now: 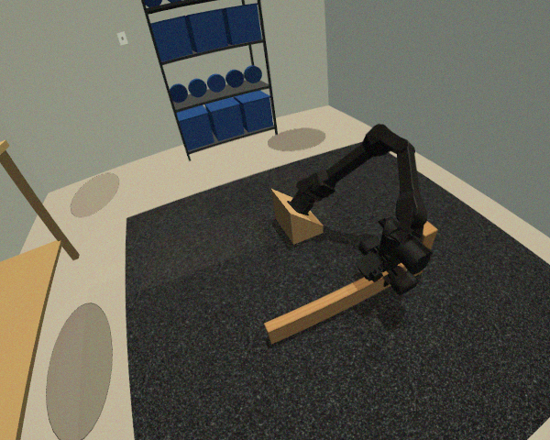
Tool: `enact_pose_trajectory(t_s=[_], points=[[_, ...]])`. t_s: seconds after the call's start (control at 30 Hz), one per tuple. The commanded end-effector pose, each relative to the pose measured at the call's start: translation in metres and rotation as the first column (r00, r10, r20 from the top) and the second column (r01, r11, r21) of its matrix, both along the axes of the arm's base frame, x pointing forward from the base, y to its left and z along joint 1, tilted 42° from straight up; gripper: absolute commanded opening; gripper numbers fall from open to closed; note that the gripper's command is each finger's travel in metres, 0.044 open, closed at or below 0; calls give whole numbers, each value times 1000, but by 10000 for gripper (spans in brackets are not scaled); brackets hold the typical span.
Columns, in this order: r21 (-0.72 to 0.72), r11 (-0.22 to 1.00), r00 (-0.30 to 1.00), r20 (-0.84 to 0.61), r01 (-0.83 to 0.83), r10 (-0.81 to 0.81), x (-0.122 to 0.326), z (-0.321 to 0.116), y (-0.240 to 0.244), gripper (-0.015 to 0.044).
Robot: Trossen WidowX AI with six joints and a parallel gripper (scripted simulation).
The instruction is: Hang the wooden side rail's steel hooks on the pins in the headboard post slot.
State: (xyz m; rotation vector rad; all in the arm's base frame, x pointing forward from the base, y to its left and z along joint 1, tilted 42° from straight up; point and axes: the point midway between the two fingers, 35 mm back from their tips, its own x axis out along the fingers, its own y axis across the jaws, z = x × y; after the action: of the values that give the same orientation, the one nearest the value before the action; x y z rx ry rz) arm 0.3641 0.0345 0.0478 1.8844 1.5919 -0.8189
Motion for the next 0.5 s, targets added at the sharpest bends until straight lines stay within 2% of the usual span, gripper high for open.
enact_pose_trajectory(t_s=[0.0, 0.47], points=[[0, 1000, 1000, -1, 15, -15, 0, 3, -5, 0], [0, 1000, 1000, -1, 15, -15, 0, 5, -7, 0]])
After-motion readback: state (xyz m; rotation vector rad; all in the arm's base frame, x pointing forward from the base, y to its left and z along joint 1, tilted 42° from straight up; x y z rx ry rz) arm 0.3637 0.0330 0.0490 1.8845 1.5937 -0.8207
